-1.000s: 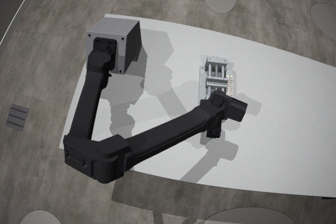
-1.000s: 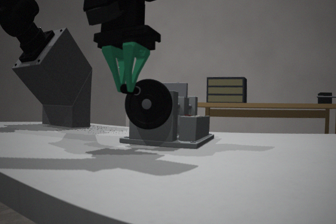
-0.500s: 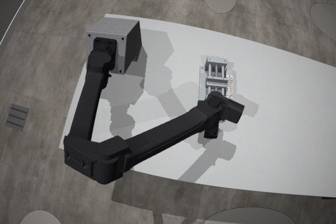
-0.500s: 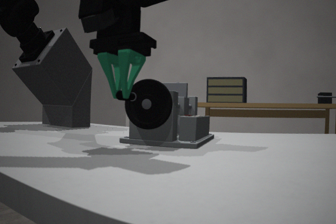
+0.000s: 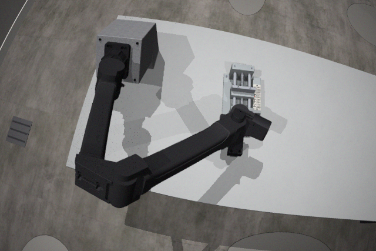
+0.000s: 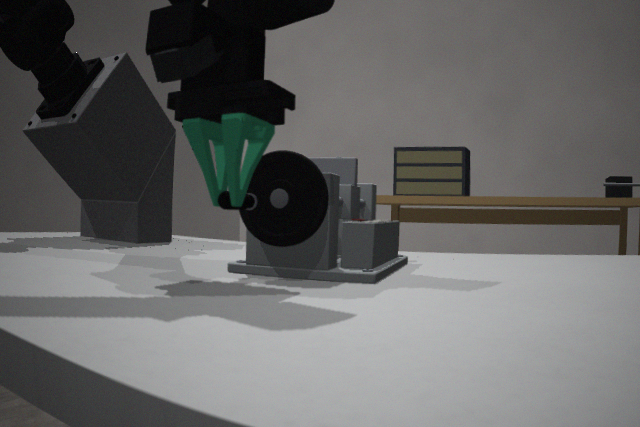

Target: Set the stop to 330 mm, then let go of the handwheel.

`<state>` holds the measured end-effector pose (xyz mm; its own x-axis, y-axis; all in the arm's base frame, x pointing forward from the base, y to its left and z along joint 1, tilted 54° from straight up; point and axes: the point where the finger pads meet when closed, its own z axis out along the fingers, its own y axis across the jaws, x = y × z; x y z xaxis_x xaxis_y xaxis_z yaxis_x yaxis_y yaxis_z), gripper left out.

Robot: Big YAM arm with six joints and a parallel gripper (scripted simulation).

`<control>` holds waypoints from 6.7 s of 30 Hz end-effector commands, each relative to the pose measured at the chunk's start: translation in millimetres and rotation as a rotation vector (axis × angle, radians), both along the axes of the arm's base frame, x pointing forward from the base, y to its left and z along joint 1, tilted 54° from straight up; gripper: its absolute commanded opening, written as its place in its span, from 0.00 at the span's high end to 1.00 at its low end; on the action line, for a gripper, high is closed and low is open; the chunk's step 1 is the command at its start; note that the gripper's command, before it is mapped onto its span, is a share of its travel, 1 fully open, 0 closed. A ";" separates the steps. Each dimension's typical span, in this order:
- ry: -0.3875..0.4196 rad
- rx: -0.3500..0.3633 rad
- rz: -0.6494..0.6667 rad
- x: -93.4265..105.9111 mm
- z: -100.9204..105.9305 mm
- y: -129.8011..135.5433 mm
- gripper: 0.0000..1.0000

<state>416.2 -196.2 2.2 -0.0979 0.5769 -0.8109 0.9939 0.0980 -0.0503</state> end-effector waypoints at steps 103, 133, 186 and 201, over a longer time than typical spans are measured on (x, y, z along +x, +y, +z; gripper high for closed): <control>0.009 0.004 0.007 87.3 -6.1 23.1 0.94; -0.009 0.003 0.007 76.9 20.2 42.1 0.94; 0.000 0.001 -0.020 16.0 24.8 27.3 0.94; 0.001 -0.004 -0.023 6.8 22.7 20.7 0.94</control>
<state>434.0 -168.6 19.8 -0.0915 0.5811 -0.8086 0.9951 0.0848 -0.0516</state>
